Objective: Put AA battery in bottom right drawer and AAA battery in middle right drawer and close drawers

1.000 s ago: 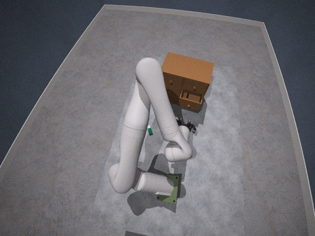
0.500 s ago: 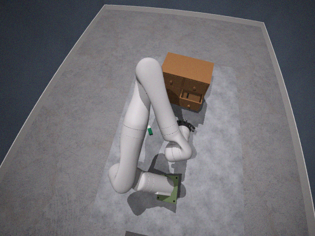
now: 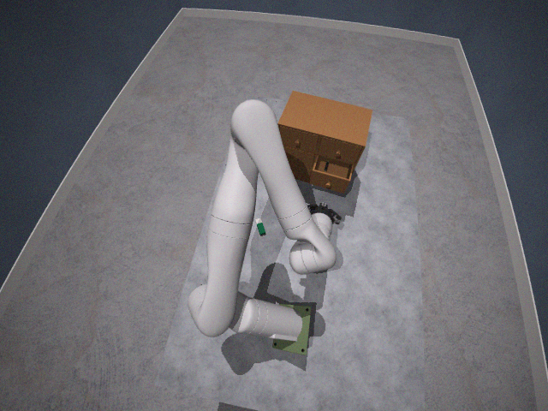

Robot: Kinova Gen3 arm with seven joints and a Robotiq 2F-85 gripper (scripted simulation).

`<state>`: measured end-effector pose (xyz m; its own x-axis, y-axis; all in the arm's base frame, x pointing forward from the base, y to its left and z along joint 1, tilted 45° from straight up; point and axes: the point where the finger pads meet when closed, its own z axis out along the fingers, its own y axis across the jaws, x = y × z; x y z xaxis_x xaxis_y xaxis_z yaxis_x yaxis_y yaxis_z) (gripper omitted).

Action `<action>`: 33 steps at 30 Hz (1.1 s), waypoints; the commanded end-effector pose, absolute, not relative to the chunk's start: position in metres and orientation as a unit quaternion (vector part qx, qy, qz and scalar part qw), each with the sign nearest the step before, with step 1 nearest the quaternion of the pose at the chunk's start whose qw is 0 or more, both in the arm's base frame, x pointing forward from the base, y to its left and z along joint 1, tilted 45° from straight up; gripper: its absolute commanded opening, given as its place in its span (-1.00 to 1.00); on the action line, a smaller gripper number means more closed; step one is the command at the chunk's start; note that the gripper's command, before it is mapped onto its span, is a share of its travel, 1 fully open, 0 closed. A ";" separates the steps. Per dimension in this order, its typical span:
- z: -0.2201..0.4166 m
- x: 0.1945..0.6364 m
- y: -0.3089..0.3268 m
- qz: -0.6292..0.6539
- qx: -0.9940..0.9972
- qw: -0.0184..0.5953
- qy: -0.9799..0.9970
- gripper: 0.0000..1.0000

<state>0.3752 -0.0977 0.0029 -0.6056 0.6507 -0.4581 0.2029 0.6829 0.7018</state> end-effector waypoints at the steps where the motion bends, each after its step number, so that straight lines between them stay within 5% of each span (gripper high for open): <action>1: 0.002 0.383 -0.095 0.308 0.248 0.365 0.843 -1.00; 33: -0.010 0.417 -0.093 0.308 0.248 0.365 0.843 -1.00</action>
